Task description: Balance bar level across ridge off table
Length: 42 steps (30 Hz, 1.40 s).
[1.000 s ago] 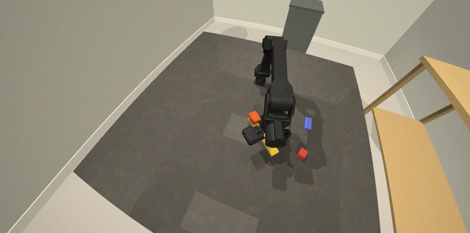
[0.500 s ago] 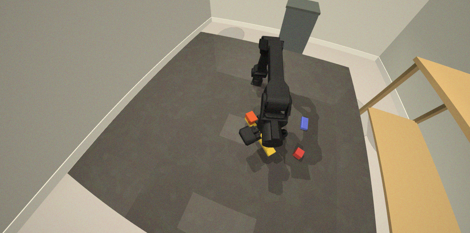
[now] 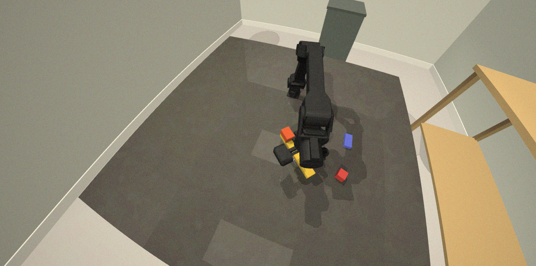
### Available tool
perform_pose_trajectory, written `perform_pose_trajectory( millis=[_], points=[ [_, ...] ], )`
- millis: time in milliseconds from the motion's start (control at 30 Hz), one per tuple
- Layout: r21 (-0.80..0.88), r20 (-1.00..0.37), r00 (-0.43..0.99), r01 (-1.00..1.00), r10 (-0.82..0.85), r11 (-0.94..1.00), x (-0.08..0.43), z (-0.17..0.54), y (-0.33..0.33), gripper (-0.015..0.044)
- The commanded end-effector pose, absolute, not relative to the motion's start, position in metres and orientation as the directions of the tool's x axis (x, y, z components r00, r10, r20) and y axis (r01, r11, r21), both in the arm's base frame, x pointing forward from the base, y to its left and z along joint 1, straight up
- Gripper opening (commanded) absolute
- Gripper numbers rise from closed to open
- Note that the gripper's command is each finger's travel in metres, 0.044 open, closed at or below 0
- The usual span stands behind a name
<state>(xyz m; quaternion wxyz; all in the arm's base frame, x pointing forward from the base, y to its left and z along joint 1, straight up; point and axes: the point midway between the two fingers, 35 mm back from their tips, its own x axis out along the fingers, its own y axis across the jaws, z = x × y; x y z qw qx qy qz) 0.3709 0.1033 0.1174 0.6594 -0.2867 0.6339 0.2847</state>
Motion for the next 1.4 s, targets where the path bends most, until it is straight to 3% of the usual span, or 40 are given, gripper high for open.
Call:
perform_pose_trajectory(
  millis=[0,267,1367],
  points=[
    [-0.021,-0.999,0.040,-0.739,0.013,0.673,0.372,0.125,0.103,0.0440],
    [-0.053,-0.995,0.099,-0.736,0.030,0.674,0.365,0.215,0.102,0.0440],
    [-0.054,-0.995,0.100,-0.736,0.030,0.674,0.365,0.217,0.102,0.0440]
  ],
)
